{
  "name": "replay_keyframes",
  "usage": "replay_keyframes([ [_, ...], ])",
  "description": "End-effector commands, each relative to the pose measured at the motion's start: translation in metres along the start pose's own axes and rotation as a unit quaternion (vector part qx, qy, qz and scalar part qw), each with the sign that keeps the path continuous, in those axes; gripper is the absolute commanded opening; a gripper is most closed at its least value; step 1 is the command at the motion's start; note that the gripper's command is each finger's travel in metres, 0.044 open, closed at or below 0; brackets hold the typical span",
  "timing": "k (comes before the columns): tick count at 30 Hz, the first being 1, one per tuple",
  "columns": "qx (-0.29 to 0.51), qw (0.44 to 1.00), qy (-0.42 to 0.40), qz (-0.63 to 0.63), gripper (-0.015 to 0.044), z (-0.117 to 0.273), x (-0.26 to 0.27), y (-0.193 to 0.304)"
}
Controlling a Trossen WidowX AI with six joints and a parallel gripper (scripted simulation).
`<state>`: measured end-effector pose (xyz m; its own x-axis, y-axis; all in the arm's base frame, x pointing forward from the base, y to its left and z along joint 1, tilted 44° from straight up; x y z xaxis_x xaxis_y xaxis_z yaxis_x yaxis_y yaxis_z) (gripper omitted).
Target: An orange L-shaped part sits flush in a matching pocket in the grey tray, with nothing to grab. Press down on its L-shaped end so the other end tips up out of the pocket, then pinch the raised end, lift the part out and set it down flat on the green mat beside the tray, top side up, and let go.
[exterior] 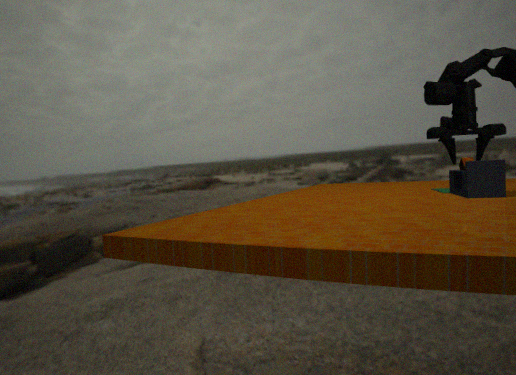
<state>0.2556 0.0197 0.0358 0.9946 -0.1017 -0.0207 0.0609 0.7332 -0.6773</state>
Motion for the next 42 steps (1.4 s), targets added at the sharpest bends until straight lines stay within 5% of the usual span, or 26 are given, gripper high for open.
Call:
replay_keyframes([
  [1, -0.004, 1.0, 0.002, 0.005, 0.028, -0.007, -0.002, -0.001],
  [7, -0.004, 1.0, 0.002, 0.005, 0.028, -0.014, -0.003, -0.001],
  [11, -0.001, 1.0, 0.001, 0.0, 0.0175, -0.01, -0.001, -0.001],
  [22, -0.001, 1.0, 0.001, 0.0, 0.0102, -0.01, -0.001, -0.001],
  [26, -0.001, 1.0, 0.001, 0.0, 0.0, -0.01, -0.001, -0.001],
  [42, -0.003, 1.0, 0.002, 0.003, 0.0, 0.005, -0.002, -0.001],
])
Point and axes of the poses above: the point midway between the two fingers, 35 mm back from their tips, its own z axis back along the fingers, its own x axis across the jaws, y = z × x, the point moved 3 cm from there along z, back along the fingers, and after that the axes turned 12 degrees about -z, right-handed, at the moved point
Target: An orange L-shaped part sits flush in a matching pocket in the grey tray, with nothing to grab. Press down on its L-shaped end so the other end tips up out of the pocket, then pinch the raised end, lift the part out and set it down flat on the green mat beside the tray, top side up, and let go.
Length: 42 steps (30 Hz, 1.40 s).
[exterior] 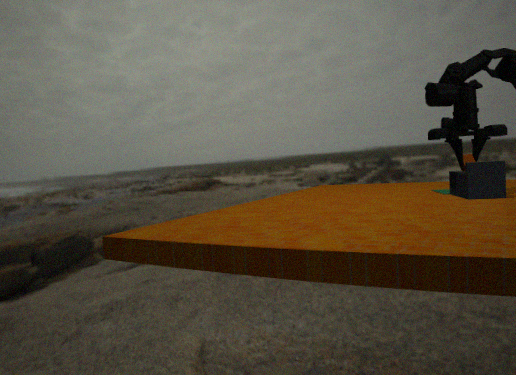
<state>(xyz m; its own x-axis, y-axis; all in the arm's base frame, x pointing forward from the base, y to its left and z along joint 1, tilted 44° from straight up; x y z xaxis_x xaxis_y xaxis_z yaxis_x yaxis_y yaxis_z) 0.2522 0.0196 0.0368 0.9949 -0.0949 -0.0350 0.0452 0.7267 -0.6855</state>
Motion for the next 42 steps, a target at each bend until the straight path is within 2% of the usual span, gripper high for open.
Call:
replay_keyframes([
  [1, 0.003, 1.0, -0.001, -0.004, 0.0, 0.007, 0.002, 0.0],
  [42, 0.003, 1.0, 0.0, -0.002, 0.0, 0.07, 0.001, 0.0],
])
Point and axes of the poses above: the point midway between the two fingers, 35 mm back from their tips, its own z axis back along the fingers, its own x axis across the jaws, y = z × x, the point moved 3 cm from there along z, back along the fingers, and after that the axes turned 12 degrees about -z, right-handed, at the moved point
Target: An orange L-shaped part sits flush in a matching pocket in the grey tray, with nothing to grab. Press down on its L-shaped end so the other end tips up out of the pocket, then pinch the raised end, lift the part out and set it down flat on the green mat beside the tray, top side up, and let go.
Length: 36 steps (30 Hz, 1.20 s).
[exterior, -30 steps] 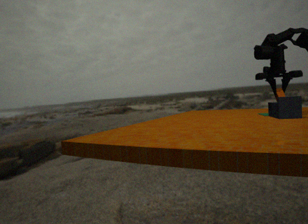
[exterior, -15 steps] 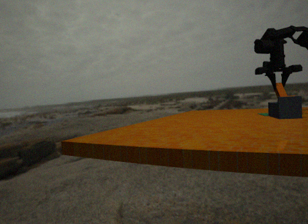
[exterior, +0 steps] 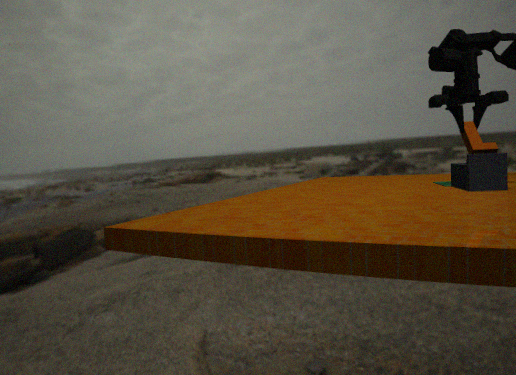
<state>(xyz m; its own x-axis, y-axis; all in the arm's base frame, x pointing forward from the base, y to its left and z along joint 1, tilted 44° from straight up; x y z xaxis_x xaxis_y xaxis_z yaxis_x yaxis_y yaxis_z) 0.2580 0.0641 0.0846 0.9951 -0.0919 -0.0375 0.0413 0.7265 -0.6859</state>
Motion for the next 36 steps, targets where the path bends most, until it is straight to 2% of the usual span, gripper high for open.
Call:
replay_keyframes([
  [1, 0.003, 1.0, 0.0, -0.004, 0.0, 0.006, 0.001, 0.0],
  [13, 0.003, 1.0, 0.0, -0.004, 0.0, 0.01, 0.002, -0.005],
  [36, 0.001, 1.0, 0.0, -0.004, 0.0, 0.007, 0.014, -0.116],
])
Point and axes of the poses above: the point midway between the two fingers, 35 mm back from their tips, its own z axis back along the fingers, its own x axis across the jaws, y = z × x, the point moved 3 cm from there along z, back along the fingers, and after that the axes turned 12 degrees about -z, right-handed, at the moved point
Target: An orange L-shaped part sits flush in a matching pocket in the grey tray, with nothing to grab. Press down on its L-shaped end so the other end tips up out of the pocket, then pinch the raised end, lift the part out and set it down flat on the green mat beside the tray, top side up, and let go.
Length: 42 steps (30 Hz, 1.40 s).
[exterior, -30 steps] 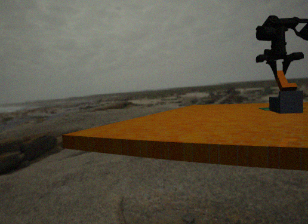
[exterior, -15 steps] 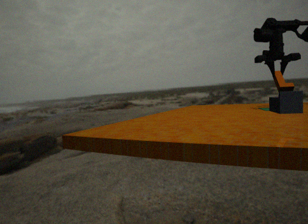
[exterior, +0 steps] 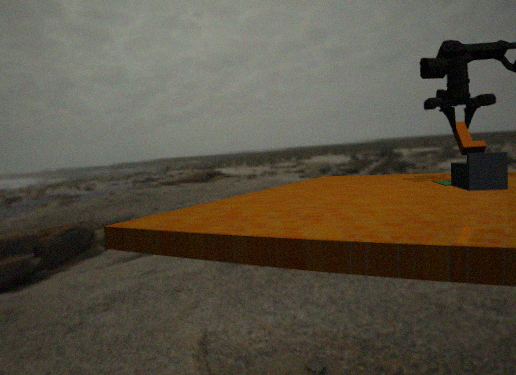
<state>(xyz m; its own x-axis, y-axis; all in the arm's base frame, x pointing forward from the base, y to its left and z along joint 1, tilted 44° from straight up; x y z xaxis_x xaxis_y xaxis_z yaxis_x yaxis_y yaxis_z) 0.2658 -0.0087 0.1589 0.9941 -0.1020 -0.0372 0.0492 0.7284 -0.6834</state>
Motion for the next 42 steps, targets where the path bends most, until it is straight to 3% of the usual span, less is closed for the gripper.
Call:
replay_keyframes([
  [1, -0.001, 1.0, -0.004, 0.0, 0.0, 0.002, 0.003, -0.017],
  [11, -0.002, 1.0, -0.004, -0.001, 0.0, 0.002, 0.008, -0.061],
  [42, -0.002, 1.0, -0.004, -0.001, 0.0, -0.039, 0.009, -0.062],
])
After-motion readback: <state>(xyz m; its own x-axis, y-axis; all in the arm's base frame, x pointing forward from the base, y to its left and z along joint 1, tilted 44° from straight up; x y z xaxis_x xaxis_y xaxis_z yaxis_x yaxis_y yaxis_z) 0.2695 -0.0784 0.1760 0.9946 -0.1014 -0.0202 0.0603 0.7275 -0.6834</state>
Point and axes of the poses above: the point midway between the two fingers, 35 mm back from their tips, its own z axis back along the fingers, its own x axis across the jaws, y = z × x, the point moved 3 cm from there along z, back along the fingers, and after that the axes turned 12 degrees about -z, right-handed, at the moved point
